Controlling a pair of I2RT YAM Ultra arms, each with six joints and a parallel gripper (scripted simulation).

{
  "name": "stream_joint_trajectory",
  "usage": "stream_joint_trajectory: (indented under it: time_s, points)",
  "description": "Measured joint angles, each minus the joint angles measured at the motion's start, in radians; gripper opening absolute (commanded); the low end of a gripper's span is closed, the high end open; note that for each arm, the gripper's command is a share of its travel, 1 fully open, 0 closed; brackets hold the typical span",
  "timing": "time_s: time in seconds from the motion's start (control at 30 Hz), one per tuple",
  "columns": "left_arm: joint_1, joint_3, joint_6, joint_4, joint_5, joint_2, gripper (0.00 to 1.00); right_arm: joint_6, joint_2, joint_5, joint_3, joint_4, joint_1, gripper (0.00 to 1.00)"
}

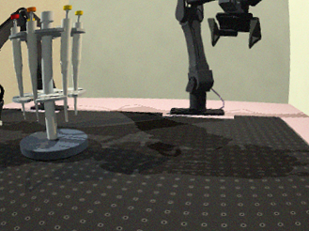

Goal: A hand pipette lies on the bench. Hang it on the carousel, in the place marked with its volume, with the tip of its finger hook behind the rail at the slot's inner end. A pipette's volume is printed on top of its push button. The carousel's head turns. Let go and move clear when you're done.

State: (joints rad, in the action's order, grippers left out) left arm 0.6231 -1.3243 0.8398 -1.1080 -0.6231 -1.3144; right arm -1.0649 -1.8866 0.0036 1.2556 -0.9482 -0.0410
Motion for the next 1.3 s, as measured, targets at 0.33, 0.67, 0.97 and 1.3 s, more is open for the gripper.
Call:
stream_joint_trajectory:
  time_s: [0.33,0.67,0.97,1.3]
  points:
    - [0.0,0.0,0.0,0.0,0.0,0.0,1.0,0.0,0.0,0.0,0.0,0.003,0.0,0.12]
    - [0.0,0.0,0.0,0.0,0.0,0.0,1.0,0.0,0.0,0.0,0.0,0.003,0.0,0.12]
    - [0.0,0.0,0.0,0.0,0.0,0.0,1.0,0.0,0.0,0.0,0.0,0.003,0.0,0.12]
    - [0.0,0.0,0.0,0.0,0.0,0.0,1.0,0.0,0.0,0.0,0.007,-0.015,0.0,0.12]
